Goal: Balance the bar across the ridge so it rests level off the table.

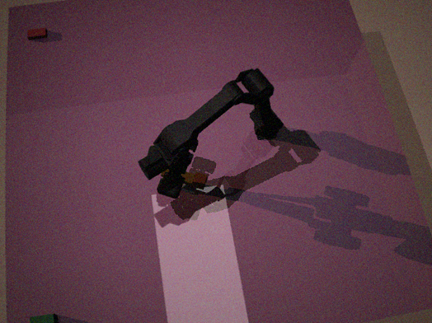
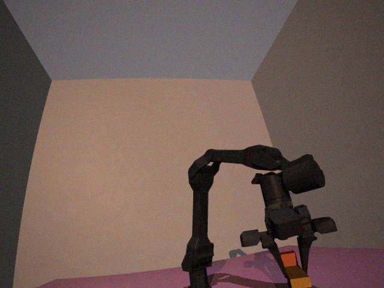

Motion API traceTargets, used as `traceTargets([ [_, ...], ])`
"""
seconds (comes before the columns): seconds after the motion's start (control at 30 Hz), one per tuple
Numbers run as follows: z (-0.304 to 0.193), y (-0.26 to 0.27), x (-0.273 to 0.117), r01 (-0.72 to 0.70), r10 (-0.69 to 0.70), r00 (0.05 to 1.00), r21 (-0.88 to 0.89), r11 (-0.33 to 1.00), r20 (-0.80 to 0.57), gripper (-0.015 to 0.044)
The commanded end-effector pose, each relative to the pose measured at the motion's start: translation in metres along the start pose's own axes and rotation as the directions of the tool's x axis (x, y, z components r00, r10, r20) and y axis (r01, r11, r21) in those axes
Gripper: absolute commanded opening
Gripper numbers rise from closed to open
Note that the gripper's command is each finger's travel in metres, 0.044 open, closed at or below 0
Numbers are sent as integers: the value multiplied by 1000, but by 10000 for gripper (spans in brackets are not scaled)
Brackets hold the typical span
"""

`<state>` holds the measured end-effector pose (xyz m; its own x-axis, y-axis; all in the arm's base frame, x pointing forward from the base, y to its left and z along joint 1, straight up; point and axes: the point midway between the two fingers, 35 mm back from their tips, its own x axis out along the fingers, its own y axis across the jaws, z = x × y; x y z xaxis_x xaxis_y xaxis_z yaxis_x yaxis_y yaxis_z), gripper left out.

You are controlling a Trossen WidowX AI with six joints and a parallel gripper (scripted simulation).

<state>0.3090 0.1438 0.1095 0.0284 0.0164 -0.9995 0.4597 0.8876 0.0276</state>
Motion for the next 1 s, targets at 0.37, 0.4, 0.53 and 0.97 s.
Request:
traceTargets([
  [0.37,0,0,0,0,0,1000,0,1000,0,172],
  [0.4,0,0,0,0,0,1000,0,1000,0,172],
  [0.53,0,0,0,0,0,1000,0,1000,0,173],
  [0.97,0,0,0,0,0,1000,0,1000,0,185],
])
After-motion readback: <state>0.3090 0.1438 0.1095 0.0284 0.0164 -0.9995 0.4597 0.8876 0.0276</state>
